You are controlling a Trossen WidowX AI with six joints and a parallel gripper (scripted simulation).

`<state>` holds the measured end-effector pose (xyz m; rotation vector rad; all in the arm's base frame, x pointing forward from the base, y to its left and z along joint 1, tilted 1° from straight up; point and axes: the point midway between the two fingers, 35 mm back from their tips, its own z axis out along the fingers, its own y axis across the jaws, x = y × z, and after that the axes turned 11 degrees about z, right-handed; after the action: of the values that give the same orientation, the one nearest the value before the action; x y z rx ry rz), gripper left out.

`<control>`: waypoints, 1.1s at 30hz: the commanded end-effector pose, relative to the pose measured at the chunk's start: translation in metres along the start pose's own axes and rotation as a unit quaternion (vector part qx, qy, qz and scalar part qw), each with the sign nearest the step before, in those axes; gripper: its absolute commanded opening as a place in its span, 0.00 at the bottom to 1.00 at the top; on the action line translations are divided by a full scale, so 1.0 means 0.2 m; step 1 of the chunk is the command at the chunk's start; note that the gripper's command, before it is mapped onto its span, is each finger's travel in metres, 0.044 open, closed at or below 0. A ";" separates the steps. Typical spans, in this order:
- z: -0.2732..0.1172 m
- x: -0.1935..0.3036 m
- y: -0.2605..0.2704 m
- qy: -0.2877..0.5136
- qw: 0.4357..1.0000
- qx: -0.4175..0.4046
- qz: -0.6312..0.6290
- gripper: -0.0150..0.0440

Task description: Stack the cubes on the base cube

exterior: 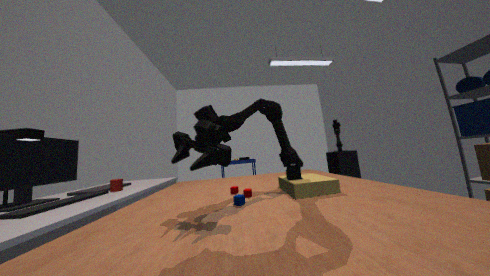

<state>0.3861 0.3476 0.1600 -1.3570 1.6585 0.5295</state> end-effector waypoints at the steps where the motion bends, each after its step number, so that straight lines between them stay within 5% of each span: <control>1: -0.23 0.29 -0.12 0.111 0.993 0.032 0.019 0.70; 10: -0.74 0.78 -0.12 0.309 0.948 0.038 0.063 0.70; 20: -1.35 1.14 0.17 0.489 0.863 -0.037 0.120 0.70; 33: -1.33 1.24 0.20 0.497 0.858 -0.044 0.123 0.70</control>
<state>0.2533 0.0194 0.0933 -1.6032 2.6810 -0.0130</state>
